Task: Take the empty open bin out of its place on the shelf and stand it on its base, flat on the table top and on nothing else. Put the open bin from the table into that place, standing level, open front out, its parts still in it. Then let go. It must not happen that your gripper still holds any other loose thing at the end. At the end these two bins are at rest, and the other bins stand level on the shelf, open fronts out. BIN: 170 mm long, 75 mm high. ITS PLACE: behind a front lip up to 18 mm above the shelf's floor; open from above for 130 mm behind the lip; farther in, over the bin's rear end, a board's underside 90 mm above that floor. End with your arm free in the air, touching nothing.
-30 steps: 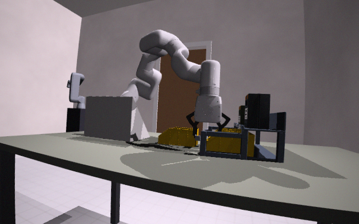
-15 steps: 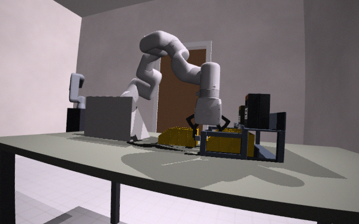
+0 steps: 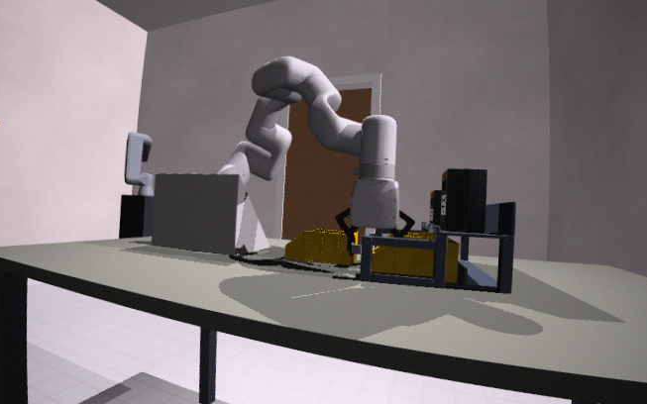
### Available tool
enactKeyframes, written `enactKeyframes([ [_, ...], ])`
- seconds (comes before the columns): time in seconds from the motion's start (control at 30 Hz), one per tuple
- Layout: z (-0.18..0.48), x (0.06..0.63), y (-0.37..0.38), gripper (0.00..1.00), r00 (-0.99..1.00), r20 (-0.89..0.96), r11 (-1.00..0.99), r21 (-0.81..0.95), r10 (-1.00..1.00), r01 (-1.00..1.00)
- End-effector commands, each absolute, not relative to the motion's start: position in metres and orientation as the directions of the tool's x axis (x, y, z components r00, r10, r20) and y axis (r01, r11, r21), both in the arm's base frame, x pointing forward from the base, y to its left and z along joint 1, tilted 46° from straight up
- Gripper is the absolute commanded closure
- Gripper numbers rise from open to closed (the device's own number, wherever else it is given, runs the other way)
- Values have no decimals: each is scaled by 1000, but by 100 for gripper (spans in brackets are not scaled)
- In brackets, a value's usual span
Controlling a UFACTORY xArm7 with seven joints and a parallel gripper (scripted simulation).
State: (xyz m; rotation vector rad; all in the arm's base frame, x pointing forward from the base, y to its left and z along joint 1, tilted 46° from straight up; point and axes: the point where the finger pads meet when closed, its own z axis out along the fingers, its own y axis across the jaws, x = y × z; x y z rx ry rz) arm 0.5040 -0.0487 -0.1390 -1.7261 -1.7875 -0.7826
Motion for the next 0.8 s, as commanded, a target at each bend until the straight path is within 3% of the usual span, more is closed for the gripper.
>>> enactKeyframes([
  [0.0, -139, 505, -51, 5, -43, 718, 13, 47, 694, 999],
  [0.5, -139, 505, -51, 5, -43, 718, 13, 47, 694, 999],
  [0.53, -139, 505, -51, 100, -43, 718, 13, 47, 694, 999],
  [0.77, -139, 505, -51, 100, -43, 718, 13, 47, 694, 999],
])
